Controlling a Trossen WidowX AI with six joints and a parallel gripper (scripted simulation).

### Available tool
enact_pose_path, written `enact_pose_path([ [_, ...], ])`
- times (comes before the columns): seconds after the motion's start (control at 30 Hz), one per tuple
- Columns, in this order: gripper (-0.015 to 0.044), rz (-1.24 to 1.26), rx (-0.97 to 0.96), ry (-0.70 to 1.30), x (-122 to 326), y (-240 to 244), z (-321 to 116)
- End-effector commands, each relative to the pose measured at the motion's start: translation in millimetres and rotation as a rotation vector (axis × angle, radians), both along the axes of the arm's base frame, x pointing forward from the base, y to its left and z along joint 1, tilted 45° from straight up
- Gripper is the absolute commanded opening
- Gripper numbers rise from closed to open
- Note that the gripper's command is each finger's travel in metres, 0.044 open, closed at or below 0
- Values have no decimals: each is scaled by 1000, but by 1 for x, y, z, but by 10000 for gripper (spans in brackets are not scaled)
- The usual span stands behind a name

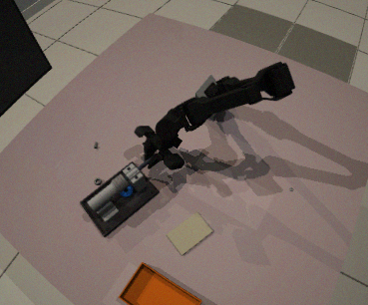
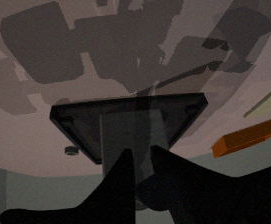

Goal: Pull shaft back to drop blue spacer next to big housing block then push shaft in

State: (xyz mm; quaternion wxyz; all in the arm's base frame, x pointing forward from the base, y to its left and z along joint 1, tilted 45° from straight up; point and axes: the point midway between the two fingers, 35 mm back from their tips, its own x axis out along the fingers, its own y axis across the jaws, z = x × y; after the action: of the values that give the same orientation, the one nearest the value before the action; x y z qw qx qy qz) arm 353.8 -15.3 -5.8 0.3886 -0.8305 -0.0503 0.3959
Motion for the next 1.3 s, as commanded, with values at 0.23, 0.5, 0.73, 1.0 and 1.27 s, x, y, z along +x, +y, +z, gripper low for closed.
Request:
enact_pose_path([
  [0.23, 0, 0, 2, -2, 4, 0, 0],
  [0.5, 0, 0, 2, -3, 6, -1, 0],
  [0.73, 0, 0, 2, -3, 8, -1, 0],
  [1.0, 0, 0, 2, -3, 10, -1, -1],
  [1.27, 0, 0, 2, -3, 12, -2, -1],
])
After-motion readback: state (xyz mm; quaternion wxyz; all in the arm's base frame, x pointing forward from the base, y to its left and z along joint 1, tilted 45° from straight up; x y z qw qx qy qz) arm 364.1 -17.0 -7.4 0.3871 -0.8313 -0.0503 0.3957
